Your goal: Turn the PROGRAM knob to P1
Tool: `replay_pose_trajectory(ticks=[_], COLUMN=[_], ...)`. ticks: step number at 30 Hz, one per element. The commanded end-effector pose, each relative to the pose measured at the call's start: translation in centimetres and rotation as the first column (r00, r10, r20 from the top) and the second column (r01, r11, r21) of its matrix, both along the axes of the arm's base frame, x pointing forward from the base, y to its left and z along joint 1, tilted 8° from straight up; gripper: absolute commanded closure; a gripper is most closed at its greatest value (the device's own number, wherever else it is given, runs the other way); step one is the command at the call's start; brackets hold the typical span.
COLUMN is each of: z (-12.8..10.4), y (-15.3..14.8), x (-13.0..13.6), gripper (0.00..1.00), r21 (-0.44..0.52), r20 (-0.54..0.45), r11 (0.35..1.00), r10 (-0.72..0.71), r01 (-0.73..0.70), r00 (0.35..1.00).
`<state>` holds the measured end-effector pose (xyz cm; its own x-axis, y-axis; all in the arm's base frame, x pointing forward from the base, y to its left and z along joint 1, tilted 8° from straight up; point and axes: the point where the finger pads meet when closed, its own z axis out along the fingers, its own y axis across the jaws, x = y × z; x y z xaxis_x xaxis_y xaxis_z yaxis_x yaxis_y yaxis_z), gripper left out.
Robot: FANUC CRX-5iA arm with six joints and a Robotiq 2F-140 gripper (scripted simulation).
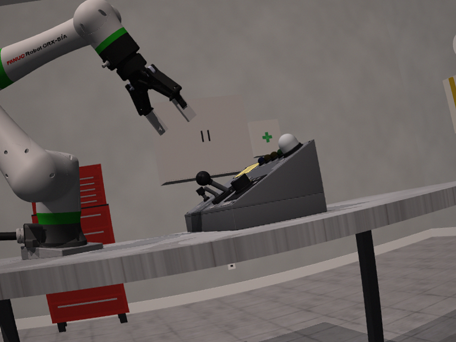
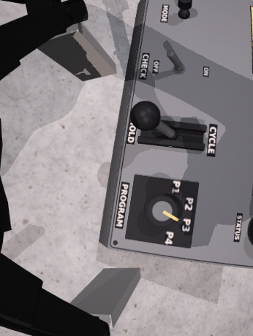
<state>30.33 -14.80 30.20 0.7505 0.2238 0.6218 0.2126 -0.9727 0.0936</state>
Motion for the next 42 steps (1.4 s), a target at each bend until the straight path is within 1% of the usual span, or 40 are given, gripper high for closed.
replay_pose_trajectory(ticks=[1, 42], z=[-0.22, -0.38], y=[-0.62, -0.98], x=[-0.07, -0.12], gripper=[0.0, 0.0], r21=[0.001, 0.002], r20=[-0.005, -0.009], r11=[1.0, 1.0], r10=[0.001, 0.002], r01=[-0.001, -0.002], r00=[1.0, 1.0])
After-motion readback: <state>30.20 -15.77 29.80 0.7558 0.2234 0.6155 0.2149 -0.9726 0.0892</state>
